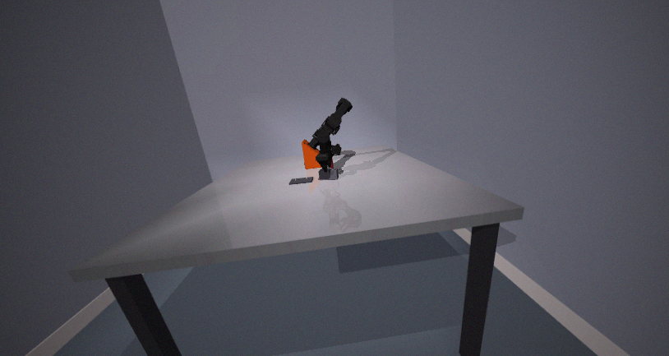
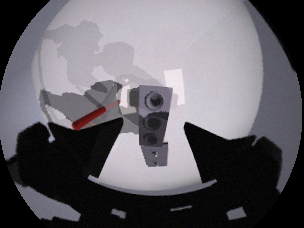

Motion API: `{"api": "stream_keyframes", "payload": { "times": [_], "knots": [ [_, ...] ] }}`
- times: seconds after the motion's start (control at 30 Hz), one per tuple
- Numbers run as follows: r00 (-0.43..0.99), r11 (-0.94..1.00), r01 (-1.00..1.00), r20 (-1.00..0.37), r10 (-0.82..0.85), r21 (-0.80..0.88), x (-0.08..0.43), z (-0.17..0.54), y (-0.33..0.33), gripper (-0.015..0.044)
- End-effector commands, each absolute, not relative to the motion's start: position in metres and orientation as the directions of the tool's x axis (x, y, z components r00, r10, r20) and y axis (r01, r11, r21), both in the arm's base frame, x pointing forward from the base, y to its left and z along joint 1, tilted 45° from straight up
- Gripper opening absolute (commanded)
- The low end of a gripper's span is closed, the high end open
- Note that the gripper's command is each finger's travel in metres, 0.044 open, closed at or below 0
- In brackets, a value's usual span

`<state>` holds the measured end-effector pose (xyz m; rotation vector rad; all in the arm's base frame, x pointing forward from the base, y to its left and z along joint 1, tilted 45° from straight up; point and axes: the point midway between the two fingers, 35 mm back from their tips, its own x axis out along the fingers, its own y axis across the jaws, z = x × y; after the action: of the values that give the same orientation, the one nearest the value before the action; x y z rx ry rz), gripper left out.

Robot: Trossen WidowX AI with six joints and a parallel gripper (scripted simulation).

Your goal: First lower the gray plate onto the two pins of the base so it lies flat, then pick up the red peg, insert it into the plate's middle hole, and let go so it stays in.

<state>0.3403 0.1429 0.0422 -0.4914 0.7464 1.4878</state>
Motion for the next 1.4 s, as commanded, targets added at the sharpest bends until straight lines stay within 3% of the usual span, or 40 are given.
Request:
{"api": "stream_keyframes", "payload": {
  "times": [0.0,0.77,1.2,1.37],
  "knots": [
    [-0.072,0.055,-0.986,-0.704,0.706,0.156,0.339,0.036,0.148,0.044],
    [-0.071,0.056,-0.986,-0.702,0.708,0.157,0.335,0.013,0.173,0.044],
    [-0.071,0.056,-0.986,-0.702,0.708,0.157,0.335,0.013,0.173,0.0099],
    [-0.071,0.056,-0.986,-0.702,0.708,0.157,0.335,0.013,0.173,0.0065]
  ]
}}
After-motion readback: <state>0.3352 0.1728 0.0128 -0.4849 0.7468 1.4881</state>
